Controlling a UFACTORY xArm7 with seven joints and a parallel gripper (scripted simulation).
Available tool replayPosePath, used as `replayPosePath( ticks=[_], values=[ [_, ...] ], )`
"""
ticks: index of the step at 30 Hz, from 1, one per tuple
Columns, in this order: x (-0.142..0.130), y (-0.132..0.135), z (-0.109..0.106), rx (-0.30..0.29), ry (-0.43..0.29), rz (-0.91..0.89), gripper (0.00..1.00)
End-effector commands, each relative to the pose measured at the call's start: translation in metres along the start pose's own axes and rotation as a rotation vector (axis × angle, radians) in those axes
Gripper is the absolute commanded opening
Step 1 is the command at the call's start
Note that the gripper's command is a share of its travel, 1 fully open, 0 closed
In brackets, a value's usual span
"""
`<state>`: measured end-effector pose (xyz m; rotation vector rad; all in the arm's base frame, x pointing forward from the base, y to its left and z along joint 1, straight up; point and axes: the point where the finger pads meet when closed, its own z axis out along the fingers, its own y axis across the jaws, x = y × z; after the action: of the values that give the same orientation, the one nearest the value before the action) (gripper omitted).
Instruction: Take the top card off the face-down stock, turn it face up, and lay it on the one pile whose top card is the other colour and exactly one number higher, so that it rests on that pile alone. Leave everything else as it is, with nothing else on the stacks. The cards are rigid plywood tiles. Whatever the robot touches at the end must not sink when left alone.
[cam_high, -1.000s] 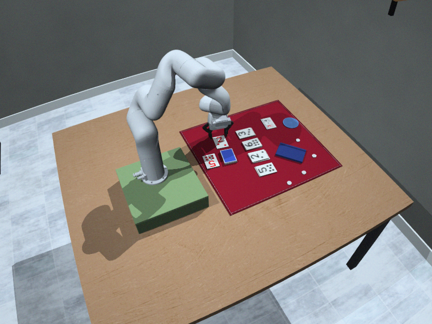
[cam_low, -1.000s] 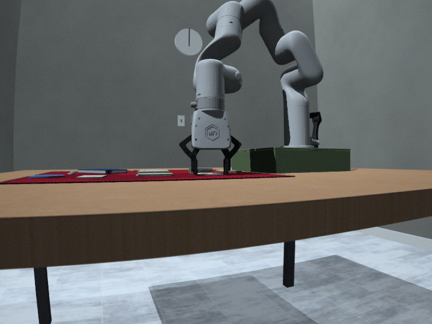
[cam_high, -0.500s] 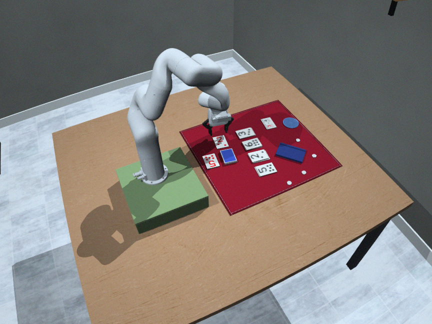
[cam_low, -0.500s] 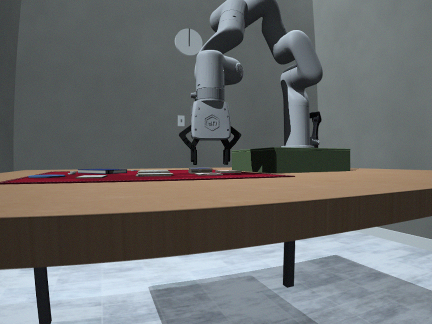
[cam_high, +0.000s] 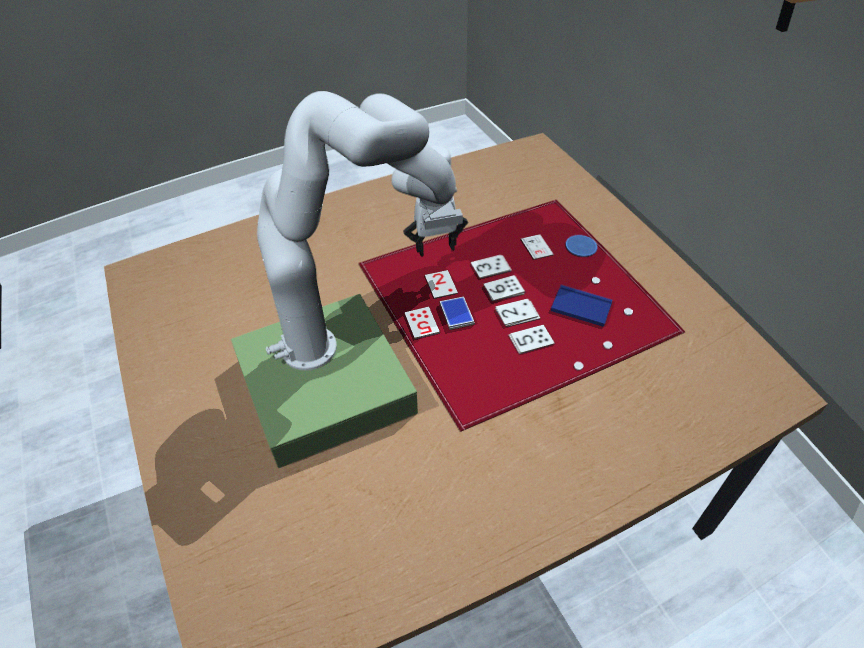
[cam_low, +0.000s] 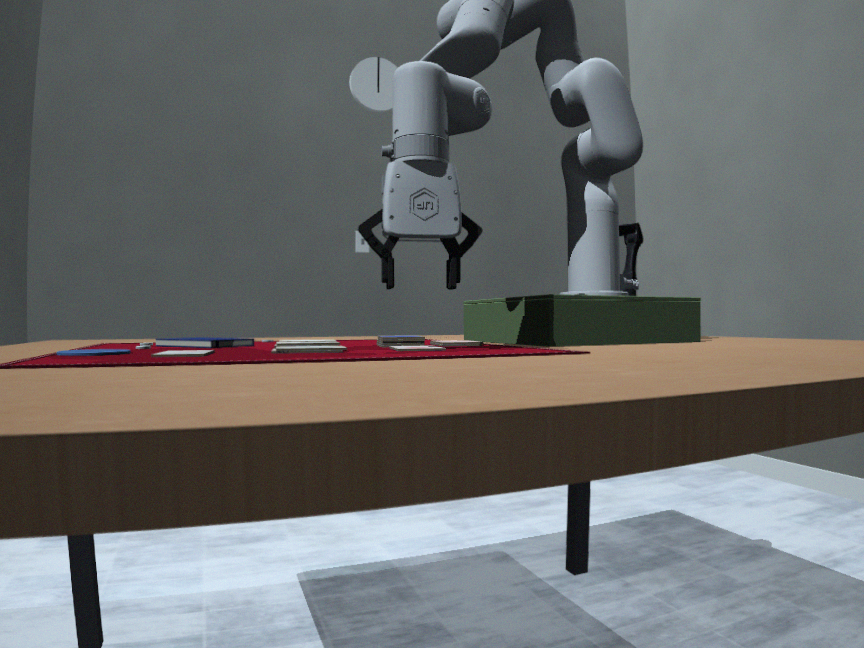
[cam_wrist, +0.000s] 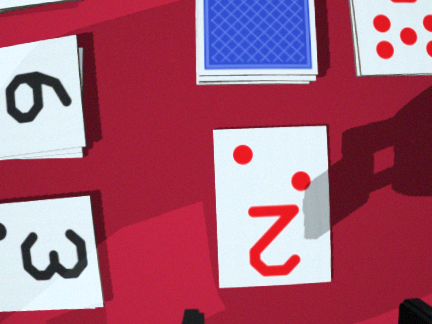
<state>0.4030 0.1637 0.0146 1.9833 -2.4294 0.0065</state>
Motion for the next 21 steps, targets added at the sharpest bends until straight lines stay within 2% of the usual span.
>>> replayPosePath(
  ticks=[1, 21],
  values=[
    [-0.0001, -0.0008, -0.01, 0.0, -0.003, 0.0, 0.87],
    [-0.0001, -0.0008, -0.0133, 0.0, -0.003, 0.0, 0.87]
  ],
)
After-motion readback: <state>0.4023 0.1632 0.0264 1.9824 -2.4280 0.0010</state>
